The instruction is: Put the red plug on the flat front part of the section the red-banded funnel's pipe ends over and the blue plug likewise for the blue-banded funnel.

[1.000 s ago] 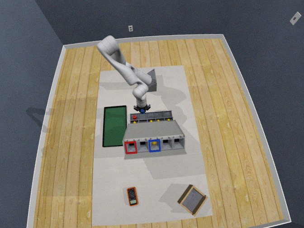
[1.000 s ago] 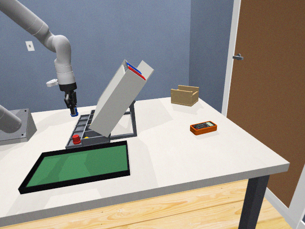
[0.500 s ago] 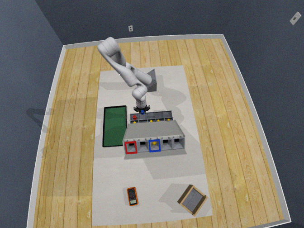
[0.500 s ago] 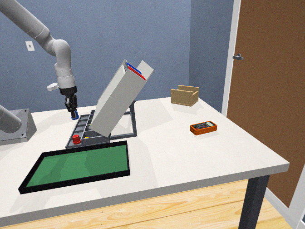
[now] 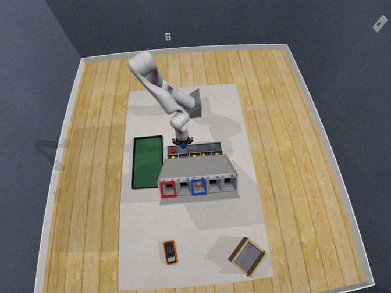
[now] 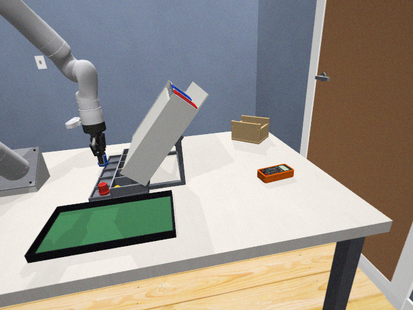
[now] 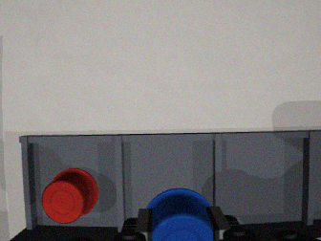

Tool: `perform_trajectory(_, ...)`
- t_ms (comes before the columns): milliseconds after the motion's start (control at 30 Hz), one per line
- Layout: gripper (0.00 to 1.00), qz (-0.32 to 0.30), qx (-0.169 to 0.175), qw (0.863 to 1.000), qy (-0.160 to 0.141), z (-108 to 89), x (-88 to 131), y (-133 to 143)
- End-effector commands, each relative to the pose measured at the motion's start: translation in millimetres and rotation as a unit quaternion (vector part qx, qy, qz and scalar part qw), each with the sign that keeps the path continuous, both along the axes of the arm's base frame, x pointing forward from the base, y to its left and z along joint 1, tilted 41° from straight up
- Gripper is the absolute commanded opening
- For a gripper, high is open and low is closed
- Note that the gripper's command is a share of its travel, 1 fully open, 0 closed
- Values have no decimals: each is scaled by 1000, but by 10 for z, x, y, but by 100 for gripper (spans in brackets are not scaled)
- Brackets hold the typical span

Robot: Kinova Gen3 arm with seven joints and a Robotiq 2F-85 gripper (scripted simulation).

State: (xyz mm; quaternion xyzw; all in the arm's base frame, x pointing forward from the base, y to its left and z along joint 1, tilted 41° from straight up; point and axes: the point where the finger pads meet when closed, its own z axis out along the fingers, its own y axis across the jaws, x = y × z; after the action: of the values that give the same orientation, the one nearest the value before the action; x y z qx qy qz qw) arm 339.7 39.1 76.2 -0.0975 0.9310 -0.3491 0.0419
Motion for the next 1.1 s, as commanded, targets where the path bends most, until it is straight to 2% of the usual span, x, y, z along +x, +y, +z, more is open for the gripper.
perform_trajectory(0,0,-3,-4,1000,0,-53,13,-82)
perform_trajectory(367,0,-3,-4,1000,0,-53,13,-82)
perform_trajectory(400,0,-3,-4,1000,1,-225,49,-228)
perform_trajectory(933,0,-3,-4,1000,1,-225,49,-228)
perform_trajectory(967,0,-3,-5,1000,2,-398,88,-374)
perform_trajectory(1067,0,-3,-5,1000,2,-398,88,-374)
